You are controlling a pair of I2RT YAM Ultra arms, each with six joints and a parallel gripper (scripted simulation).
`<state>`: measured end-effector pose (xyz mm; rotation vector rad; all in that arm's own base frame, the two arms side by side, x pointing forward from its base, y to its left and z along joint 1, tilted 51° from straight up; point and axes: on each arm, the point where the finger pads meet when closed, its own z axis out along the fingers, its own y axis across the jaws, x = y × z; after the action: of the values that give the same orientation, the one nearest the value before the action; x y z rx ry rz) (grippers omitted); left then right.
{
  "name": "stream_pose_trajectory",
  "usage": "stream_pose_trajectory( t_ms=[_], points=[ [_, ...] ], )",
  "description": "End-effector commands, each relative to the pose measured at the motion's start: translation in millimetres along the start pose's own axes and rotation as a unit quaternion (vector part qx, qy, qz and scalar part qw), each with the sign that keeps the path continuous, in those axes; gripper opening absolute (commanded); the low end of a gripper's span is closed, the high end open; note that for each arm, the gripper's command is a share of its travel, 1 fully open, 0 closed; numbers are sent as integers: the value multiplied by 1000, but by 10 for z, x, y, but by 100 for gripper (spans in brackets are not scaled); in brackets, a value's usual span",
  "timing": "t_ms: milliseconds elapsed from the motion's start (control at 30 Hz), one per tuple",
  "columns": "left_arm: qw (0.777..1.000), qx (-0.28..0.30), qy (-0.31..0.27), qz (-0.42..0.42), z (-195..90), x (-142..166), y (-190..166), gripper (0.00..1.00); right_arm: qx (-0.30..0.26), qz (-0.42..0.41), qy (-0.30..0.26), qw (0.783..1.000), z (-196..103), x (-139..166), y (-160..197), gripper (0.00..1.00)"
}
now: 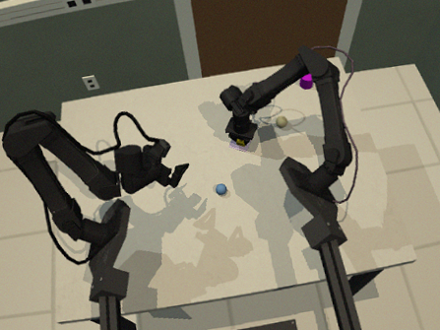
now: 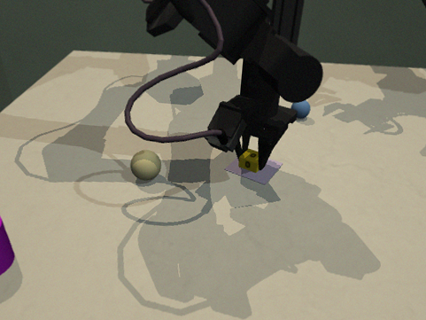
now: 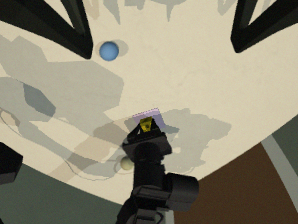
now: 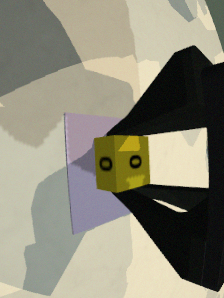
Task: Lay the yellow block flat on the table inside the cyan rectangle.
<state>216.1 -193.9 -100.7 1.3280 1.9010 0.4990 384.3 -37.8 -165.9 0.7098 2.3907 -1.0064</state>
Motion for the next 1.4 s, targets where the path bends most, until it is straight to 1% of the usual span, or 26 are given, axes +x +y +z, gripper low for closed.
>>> stream_pose_trajectory(
  t_ms=[0,33,133,167,333,367,400,467,500,567,667,833,900,1100,1133,1167,1267,1367],
  points=[
    [1000,3,-8,0,-11,-37,-23,100,-6,-2,-11,1000,-62,-19,51,34],
    [1000,3,-8,0,-11,-37,-23,100,-3,-5,-15,1000,-54,-9,24,34],
    [1000,3,-8,0,-11,-37,-23,100,-4,-3,-15,1000,-62,-23,20,30],
    [1000,3,-8,0,-11,-37,-23,100,-4,-3,-15,1000,-62,-23,20,26],
    [1000,3,-8,0,-11,-37,-23,100,-6,-2,-11,1000,-62,-19,40,24],
    [1000,3,-8,0,-11,-37,-23,100,-6,-2,-11,1000,-62,-19,40,13],
    [1000,3,-8,0,-11,-37,-23,100,-6,-1,-17,1000,-74,-44,12,24],
    [1000,3,-8,0,-11,-37,-23,100,-6,-1,-17,1000,-74,-44,12,24],
    [1000,3,-8,0,-11,-37,-23,100,-4,-2,-15,1000,-105,-23,10,27],
    [1000,3,-8,0,-11,-37,-23,100,-1,-6,-13,1000,-171,-7,-8,27],
    [1000,3,-8,0,-11,-37,-23,100,-7,-1,-12,1000,-359,-28,28,27],
    [1000,3,-8,0,-11,-37,-23,100,-12,3,-10,1000,-768,-42,58,27],
    [1000,3,-8,0,-11,-37,-23,100,-12,3,-10,1000,-815,-39,57,27],
    [1000,7,-13,8,-10,-56,-48,100,-8,0,-12,1000,-793,-20,49,27],
    [1000,1,-12,1,11,-71,17,100,-8,0,-12,1000,-793,-22,49,27],
    [1000,-7,-19,-8,39,-156,88,100,-8,0,-12,1000,-793,-22,49,27],
    [999,-27,-13,-24,127,-184,304,100,-8,0,-12,1000,-793,-22,49,27],
    [996,-68,1,-63,274,-173,734,100,-8,0,-12,1000,-793,-22,49,27]
  ],
)
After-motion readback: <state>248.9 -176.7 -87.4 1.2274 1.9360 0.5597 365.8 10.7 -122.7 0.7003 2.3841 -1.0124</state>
